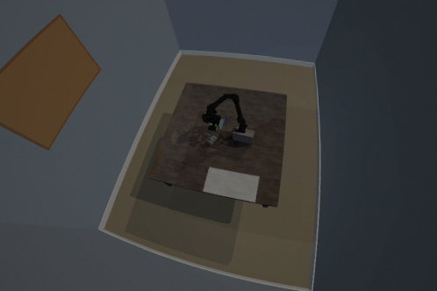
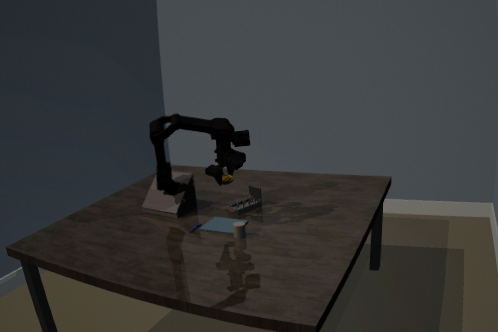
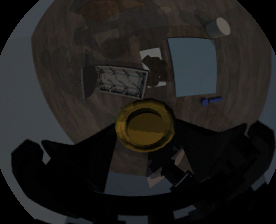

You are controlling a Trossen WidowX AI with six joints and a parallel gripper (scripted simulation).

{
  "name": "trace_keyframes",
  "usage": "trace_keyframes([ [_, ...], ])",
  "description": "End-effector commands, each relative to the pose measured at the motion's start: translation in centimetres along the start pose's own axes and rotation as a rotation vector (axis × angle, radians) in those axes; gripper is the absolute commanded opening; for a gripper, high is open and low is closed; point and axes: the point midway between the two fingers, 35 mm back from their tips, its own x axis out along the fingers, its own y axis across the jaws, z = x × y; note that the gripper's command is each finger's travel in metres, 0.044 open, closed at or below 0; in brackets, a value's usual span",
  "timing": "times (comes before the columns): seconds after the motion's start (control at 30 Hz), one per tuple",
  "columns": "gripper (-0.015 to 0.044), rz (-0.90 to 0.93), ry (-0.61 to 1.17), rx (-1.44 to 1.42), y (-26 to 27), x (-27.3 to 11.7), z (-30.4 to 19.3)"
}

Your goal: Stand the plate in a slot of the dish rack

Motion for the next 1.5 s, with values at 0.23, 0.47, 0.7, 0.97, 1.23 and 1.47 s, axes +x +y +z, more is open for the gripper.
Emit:
trace_keyframes([
  [0.23,0.0,0.194,0.089,-0.215,0.1,3.0,-0.1],
  [0.47,0.0,0.324,0.097,-0.34,0.2,4.5,0.0],
  [0.7,0.0,0.455,0.07,-0.462,0.2,5.7,0.1],
  [0.97,0.0,0.599,-0.003,-0.596,0.2,6.9,0.3],
  [1.23,0.0,0.727,-0.12,-0.722,0.1,7.9,0.5],
  [1.47,0.0,0.818,-0.255,-0.827,-0.1,8.5,0.7],
])
